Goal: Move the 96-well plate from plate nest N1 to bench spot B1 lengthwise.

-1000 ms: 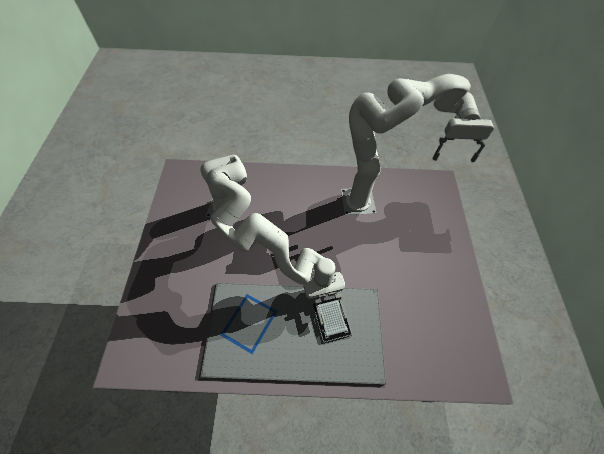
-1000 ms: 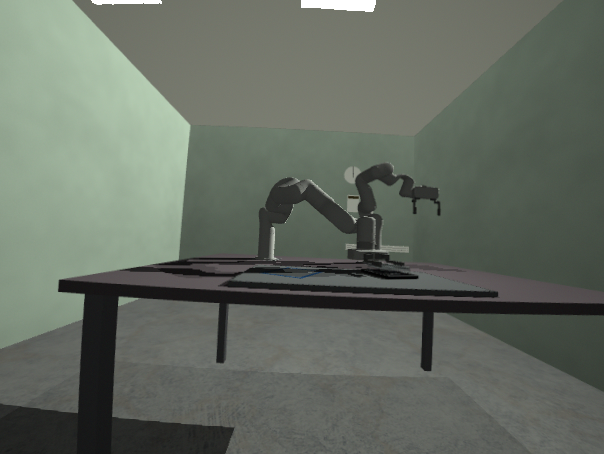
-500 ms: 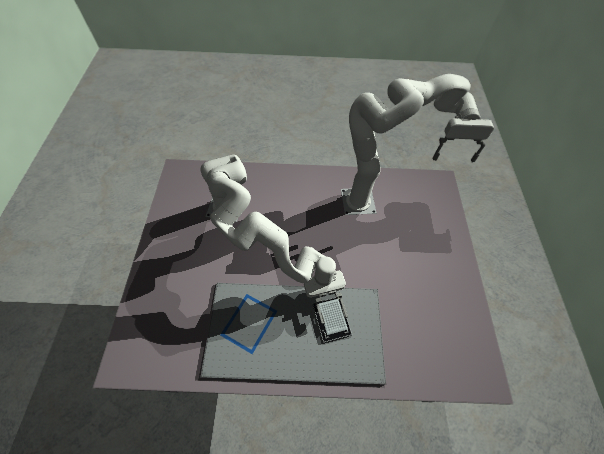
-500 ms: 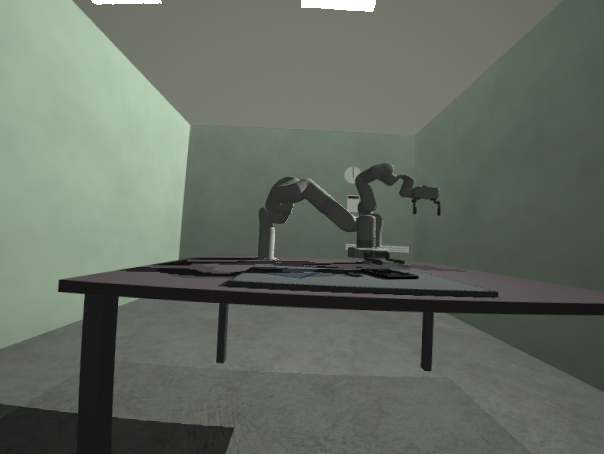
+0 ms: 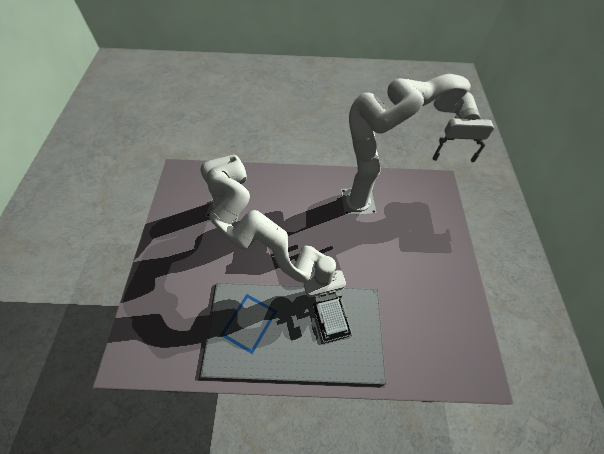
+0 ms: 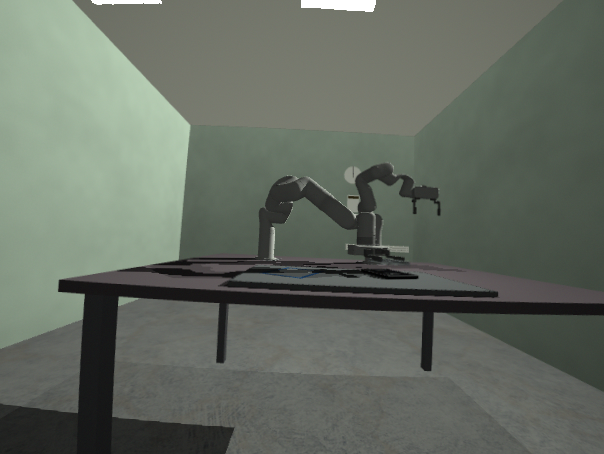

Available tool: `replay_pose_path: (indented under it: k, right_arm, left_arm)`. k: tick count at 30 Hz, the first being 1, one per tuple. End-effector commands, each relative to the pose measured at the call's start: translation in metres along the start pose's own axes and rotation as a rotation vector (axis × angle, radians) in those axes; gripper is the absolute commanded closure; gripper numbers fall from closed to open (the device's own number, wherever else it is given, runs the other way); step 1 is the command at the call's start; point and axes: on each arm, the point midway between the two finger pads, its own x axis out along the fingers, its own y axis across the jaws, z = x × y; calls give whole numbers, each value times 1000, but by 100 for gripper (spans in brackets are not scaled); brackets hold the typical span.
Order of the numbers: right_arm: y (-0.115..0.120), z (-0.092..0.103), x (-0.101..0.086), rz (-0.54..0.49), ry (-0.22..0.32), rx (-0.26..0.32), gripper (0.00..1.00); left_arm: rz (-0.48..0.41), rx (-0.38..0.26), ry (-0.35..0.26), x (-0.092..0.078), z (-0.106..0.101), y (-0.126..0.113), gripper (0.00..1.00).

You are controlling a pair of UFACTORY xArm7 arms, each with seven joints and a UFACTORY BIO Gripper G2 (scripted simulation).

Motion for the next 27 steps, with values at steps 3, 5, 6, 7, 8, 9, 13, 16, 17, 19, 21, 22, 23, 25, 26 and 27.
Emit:
replay_pose_path:
  k: [3, 5, 6, 7, 8, 9, 13, 16, 17, 19, 21, 22, 23, 25, 26, 27]
  right_arm:
    - [1, 14, 1, 0, -4, 3, 100]
    - [1, 17, 1, 0, -4, 3, 100]
    - [1, 19, 1, 0, -4, 3, 100]
    - [1, 19, 1, 0, -4, 3, 100]
    - [1, 19, 1, 0, -4, 3, 100]
    - [0, 20, 1, 0, -4, 3, 100]
    - [0, 27, 1, 0, -4, 3, 100]
    - [0, 32, 1, 0, -4, 3, 100]
    - [0, 34, 1, 0, -4, 3, 100]
    - [0, 37, 1, 0, -4, 3, 100]
    - [0, 41, 1, 0, -4, 3, 100]
    - [0, 42, 1, 0, -4, 3, 100]
    - [0, 44, 1, 0, -4, 3, 100]
    - [0, 44, 1, 0, -4, 3, 100]
    - [0, 46, 1, 0, -4, 3, 100]
    - [0, 47, 1, 0, -4, 3, 100]
  left_arm:
    - [-3, 0, -1, -1, 0, 0, 0]
    - [-3, 0, -1, -1, 0, 0, 0]
    - [-3, 0, -1, -1, 0, 0, 0]
    - [-3, 0, -1, -1, 0, 0, 0]
    - [-3, 0, -1, -1, 0, 0, 0]
    - [-3, 0, -1, -1, 0, 0, 0]
    - [-3, 0, -1, -1, 0, 0, 0]
    - [-3, 0, -1, -1, 0, 0, 0]
    - [-3, 0, -1, -1, 0, 0, 0]
    - [-3, 0, -1, -1, 0, 0, 0]
    - [-3, 0, -1, -1, 0, 0, 0]
    - [-3, 0, -1, -1, 0, 0, 0]
    - [-3, 0, -1, -1, 0, 0, 0]
    - [-3, 0, -1, -1, 0, 0, 0]
    - [-3, 0, -1, -1, 0, 0, 0]
    - [-3, 0, -1, -1, 0, 0, 0]
